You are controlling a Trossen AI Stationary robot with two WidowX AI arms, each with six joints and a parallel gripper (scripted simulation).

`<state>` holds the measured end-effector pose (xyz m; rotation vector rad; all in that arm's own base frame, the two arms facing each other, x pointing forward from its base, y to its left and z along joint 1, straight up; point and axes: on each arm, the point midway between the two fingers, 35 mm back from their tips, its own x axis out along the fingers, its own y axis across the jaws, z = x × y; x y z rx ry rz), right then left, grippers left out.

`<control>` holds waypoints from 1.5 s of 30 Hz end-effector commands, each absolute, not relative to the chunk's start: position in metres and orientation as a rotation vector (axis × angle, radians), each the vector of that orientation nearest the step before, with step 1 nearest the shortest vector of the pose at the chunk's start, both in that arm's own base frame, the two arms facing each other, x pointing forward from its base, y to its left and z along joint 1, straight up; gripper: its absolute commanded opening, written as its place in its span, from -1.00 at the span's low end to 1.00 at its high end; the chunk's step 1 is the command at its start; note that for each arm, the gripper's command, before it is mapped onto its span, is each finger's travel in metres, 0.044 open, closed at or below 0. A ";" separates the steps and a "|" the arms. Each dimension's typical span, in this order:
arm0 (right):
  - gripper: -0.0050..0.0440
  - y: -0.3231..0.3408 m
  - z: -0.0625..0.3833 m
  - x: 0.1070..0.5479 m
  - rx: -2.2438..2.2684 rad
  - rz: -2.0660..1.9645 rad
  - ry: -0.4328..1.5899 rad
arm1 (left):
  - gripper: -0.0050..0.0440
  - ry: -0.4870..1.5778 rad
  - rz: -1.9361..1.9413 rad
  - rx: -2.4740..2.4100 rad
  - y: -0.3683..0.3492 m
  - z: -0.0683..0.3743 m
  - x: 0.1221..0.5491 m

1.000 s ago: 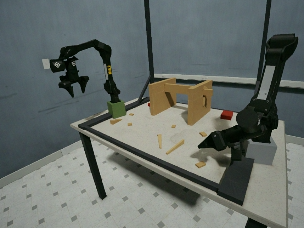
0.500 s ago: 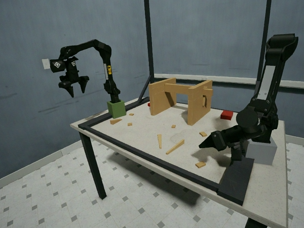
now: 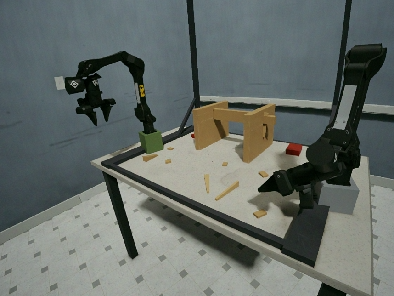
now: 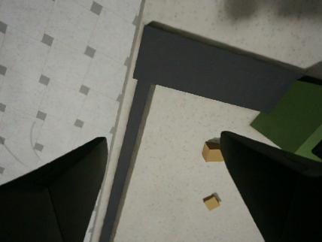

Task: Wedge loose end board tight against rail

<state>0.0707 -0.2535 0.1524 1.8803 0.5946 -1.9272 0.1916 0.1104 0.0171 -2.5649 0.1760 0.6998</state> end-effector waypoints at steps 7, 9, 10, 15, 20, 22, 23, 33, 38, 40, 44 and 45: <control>0.32 -0.255 0.157 0.071 1.873 -1.920 0.572 | 0.32 0.170 0.691 -2.557 0.113 0.020 0.193; 0.32 -0.255 0.157 0.071 1.873 -1.920 0.572 | 0.32 0.170 0.691 -2.557 0.113 0.020 0.193; 0.32 -0.255 0.157 0.071 1.873 -1.920 0.572 | 0.32 0.170 0.691 -2.557 0.113 0.020 0.193; 0.32 -0.255 0.159 0.078 1.852 -1.883 0.593 | 0.32 0.195 0.681 -2.522 0.116 0.023 0.198; 0.32 -0.253 0.159 0.091 1.803 -1.817 0.661 | 0.32 0.255 0.667 -2.455 0.117 0.026 0.206; 0.32 -0.252 0.158 0.099 1.773 -1.778 0.703 | 0.32 0.292 0.656 -2.414 0.118 0.028 0.211; 0.32 -0.250 0.158 0.104 1.754 -1.753 0.725 | 0.32 0.314 0.649 -2.388 0.118 0.029 0.215; 0.32 -0.228 0.160 0.159 1.506 -1.442 0.967 | 0.32 0.558 0.542 -2.073 0.113 0.045 0.254; 0.32 -0.206 0.162 0.195 1.318 -1.217 1.102 | 0.32 0.714 0.450 -1.847 0.101 0.053 0.281; 0.32 -0.197 0.162 0.206 1.255 -1.140 1.142 | 0.32 0.763 0.415 -1.771 0.096 0.056 0.290; 0.32 -0.196 0.162 0.208 1.231 -1.127 1.152 | 0.32 0.791 0.421 -1.757 0.092 0.051 0.287; 0.32 -0.190 0.162 0.214 1.210 -1.086 1.168 | 0.32 0.796 0.388 -1.718 0.091 0.058 0.296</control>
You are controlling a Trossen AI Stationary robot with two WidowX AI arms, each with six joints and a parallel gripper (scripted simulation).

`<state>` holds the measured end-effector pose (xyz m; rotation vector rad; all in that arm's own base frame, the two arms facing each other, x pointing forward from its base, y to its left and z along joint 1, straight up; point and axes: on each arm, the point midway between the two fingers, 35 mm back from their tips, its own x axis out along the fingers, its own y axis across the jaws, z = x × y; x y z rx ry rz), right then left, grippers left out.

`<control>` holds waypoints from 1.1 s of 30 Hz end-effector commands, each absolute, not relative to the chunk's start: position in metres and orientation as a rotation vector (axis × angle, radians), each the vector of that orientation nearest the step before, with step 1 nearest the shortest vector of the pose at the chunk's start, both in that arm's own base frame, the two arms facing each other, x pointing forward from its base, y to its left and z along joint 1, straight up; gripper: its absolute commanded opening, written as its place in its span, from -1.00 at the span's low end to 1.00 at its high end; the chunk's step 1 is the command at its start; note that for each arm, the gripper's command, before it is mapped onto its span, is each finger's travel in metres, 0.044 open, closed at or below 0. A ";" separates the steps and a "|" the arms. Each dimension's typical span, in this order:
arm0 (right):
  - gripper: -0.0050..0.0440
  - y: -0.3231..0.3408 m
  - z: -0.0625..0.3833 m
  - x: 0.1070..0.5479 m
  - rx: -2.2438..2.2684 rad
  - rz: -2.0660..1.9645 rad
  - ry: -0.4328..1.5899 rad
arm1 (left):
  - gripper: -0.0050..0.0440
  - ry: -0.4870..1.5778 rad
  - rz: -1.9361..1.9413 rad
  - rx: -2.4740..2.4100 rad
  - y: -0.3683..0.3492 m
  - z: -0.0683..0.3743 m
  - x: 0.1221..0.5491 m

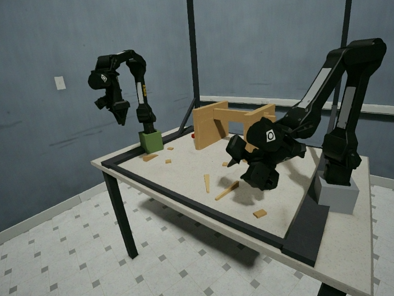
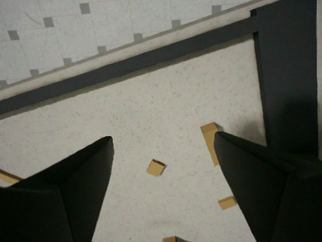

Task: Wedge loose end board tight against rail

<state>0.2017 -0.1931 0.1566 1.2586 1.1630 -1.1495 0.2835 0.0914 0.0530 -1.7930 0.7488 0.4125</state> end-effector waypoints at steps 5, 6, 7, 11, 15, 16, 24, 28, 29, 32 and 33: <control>0.32 -0.158 0.164 0.245 1.018 -0.852 1.263 | 0.32 0.903 0.243 -1.475 0.071 0.075 0.325; 0.32 -0.151 0.164 0.250 0.975 -0.803 1.280 | 0.32 0.928 0.216 -1.425 0.065 0.077 0.330; 0.32 -0.144 0.164 0.255 0.935 -0.758 1.295 | 0.32 0.950 0.191 -1.379 0.060 0.079 0.334; 0.32 -0.117 0.166 0.273 0.790 -0.589 1.340 | 0.32 1.022 0.089 -1.206 0.040 0.086 0.349; 0.32 -0.102 0.167 0.281 0.716 -0.501 1.358 | 0.32 1.050 0.030 -1.116 0.029 0.091 0.357; 0.32 -0.108 0.166 0.278 0.729 -0.532 1.354 | 0.32 1.063 0.058 -1.144 0.032 0.083 0.350; 0.32 -0.040 0.169 0.302 0.423 -0.157 1.398 | 0.32 1.125 -0.213 -0.759 -0.020 0.113 0.381; 0.32 -0.008 0.171 0.309 0.282 0.007 1.398 | 0.32 1.159 -0.330 -0.590 -0.047 0.120 0.387; 0.32 0.000 0.172 0.310 0.246 0.051 1.397 | 0.32 1.161 -0.364 -0.545 -0.054 0.123 0.389; 0.32 0.009 0.172 0.310 0.210 0.093 1.394 | 0.32 1.164 -0.396 -0.501 -0.061 0.125 0.390; 0.32 0.004 0.172 0.310 0.214 0.075 1.395 | 0.32 1.181 -0.382 -0.514 -0.058 0.120 0.387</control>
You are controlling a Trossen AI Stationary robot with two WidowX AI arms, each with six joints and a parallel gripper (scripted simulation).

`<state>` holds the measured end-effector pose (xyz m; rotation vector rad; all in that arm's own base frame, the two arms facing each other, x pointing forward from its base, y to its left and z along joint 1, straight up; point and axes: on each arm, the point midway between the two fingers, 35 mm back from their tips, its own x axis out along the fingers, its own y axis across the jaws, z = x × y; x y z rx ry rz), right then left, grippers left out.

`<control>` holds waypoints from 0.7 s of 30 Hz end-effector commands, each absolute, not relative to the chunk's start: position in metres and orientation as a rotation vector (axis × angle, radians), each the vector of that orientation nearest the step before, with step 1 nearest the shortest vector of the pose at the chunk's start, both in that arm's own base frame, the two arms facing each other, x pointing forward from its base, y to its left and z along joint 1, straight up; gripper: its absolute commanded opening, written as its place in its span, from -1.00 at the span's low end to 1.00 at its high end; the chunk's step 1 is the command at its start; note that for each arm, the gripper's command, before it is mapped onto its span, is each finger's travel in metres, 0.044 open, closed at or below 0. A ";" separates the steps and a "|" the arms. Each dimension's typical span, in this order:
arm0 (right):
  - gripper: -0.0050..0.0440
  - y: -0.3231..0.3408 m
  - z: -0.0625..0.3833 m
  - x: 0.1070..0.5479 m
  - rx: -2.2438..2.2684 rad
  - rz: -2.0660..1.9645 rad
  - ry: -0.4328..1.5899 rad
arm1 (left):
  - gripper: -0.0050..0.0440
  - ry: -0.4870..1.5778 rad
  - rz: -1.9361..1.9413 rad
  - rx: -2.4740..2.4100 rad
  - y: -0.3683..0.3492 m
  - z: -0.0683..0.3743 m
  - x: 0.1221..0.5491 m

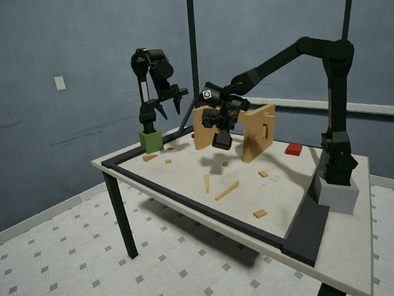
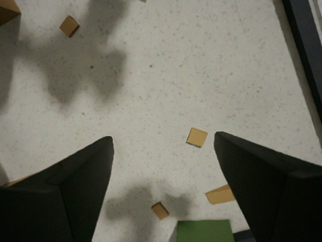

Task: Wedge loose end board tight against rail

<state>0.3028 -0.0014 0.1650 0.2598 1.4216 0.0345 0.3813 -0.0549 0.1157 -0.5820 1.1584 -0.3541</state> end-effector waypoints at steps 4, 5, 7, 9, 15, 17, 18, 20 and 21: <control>0.32 0.041 0.174 0.310 0.079 0.253 1.380 | 0.32 1.158 -0.520 -0.336 -0.089 0.138 0.395; 0.32 0.051 0.174 0.310 0.034 0.306 1.372 | 0.32 1.157 -0.562 -0.281 -0.098 0.142 0.395; 0.32 0.069 0.175 0.308 -0.048 0.399 1.356 | 0.32 1.160 -0.638 -0.182 -0.115 0.146 0.393; 0.32 0.084 0.176 0.306 -0.114 0.475 1.339 | 0.32 1.163 -0.699 -0.101 -0.128 0.148 0.391; 0.32 0.124 0.178 0.297 -0.279 0.675 1.284 | 0.32 1.139 -0.863 0.106 -0.164 0.159 0.385; 0.32 0.130 0.179 0.295 -0.305 0.702 1.274 | 0.32 1.138 -0.887 0.138 -0.169 0.159 0.383; 0.32 0.135 0.179 0.293 -0.327 0.731 1.264 | 0.32 1.135 -0.910 0.166 -0.173 0.160 0.381; 0.32 0.144 0.179 0.290 -0.365 0.778 1.248 | 0.32 1.121 -0.948 0.215 -0.181 0.164 0.379; 0.32 0.148 0.179 0.288 -0.381 0.798 1.241 | 0.32 1.117 -0.966 0.236 -0.185 0.165 0.378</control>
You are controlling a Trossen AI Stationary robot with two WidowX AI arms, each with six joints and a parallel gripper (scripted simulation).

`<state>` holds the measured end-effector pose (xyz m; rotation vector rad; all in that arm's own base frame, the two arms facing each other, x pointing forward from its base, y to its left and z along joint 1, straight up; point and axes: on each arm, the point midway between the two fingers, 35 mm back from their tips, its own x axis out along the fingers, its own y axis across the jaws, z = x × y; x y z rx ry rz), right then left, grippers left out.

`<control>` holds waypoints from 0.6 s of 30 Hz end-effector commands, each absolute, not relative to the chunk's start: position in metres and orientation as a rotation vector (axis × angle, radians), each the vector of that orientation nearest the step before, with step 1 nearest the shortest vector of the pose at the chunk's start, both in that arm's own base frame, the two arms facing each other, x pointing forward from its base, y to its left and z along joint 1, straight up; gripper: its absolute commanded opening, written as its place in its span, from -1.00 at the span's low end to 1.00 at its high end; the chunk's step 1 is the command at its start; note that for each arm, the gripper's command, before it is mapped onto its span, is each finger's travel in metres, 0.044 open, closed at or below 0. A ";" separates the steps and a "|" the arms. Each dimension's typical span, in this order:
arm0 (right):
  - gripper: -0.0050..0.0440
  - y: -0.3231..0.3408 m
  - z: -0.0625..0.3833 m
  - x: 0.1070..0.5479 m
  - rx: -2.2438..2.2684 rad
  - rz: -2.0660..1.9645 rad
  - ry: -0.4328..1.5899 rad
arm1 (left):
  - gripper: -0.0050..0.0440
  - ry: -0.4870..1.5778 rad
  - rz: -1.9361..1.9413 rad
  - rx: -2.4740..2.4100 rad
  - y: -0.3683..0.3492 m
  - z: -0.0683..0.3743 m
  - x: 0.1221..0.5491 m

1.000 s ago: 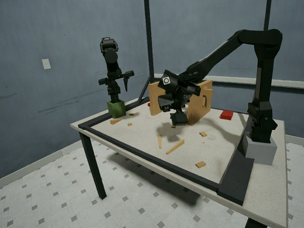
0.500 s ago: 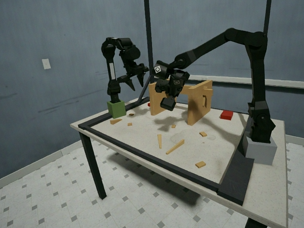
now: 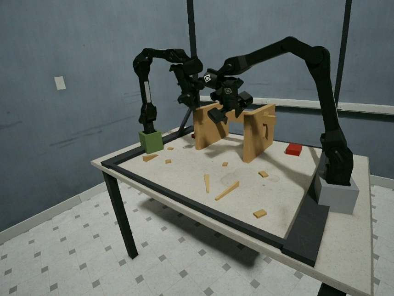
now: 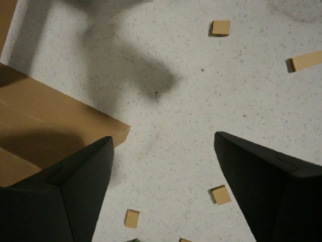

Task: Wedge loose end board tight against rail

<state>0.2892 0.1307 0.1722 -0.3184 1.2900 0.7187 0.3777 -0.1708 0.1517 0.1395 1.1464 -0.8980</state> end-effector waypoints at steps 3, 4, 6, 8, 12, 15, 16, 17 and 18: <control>0.32 0.159 0.180 0.283 -0.424 0.852 1.220 | 0.32 1.097 -1.013 0.290 -0.195 0.170 0.374; 0.32 0.162 0.180 0.282 -0.436 0.868 1.213 | 0.32 1.093 -1.026 0.306 -0.198 0.171 0.373; 0.32 0.166 0.180 0.280 -0.456 0.892 1.203 | 0.32 1.083 -1.047 0.331 -0.202 0.173 0.371; 0.32 0.171 0.181 0.277 -0.474 0.918 1.193 | 0.32 1.067 -1.066 0.355 -0.207 0.177 0.370; 0.32 0.176 0.181 0.274 -0.495 0.944 1.181 | 0.32 1.059 -1.089 0.382 -0.212 0.178 0.368; 0.32 0.181 0.181 0.271 -0.519 0.972 1.168 | 0.32 1.045 -1.114 0.413 -0.216 0.180 0.366; 0.32 0.184 0.183 0.269 -0.531 0.989 1.155 | 0.32 1.035 -1.126 0.428 -0.219 0.182 0.364; 0.32 0.186 0.183 0.268 -0.540 1.000 1.151 | 0.32 1.032 -1.136 0.439 -0.221 0.182 0.363; 0.32 0.188 0.183 0.267 -0.548 1.010 1.146 | 0.32 1.028 -1.145 0.450 -0.223 0.183 0.362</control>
